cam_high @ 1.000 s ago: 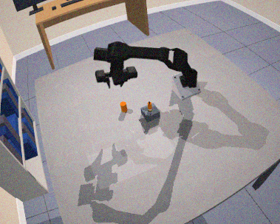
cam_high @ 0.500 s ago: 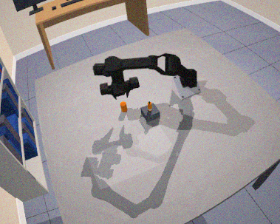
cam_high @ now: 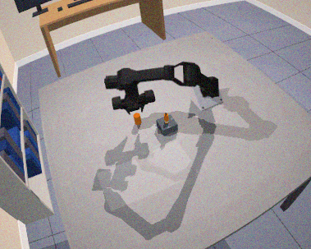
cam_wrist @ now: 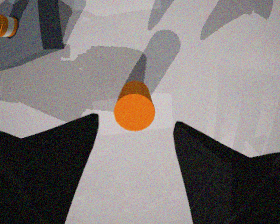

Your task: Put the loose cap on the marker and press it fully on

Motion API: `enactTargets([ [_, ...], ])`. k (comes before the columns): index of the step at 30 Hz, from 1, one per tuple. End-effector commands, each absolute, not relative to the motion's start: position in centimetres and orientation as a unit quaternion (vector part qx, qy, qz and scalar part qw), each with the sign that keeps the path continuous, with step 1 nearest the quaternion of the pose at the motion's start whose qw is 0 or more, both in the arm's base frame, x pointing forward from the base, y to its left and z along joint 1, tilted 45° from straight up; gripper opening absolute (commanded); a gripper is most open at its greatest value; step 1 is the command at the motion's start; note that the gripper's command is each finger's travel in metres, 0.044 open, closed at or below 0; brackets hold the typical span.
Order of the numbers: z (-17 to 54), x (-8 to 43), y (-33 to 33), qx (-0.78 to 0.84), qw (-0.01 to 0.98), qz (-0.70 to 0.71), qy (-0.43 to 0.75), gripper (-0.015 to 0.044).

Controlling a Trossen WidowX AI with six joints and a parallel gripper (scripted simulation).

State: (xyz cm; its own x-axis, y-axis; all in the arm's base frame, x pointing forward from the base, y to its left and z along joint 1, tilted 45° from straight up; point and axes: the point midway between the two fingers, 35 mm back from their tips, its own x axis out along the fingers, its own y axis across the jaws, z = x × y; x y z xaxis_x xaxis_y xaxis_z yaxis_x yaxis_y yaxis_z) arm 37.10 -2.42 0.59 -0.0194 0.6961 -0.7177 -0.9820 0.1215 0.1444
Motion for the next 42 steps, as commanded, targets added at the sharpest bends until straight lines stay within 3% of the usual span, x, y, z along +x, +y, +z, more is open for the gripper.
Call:
enactTargets([
  [1,0.0,36.9,-1.7,-0.205,0.666,0.631,0.34,0.0259],
  [30,-3.0,36.8,1.3,-0.204,0.667,0.631,0.339,0.0259],
  [33,-3.0,36.8,1.3,-0.204,0.667,0.631,0.339,0.0181],
  [42,-3.0,36.9,1.3,-0.204,0.667,0.631,0.339,0.0121],
])
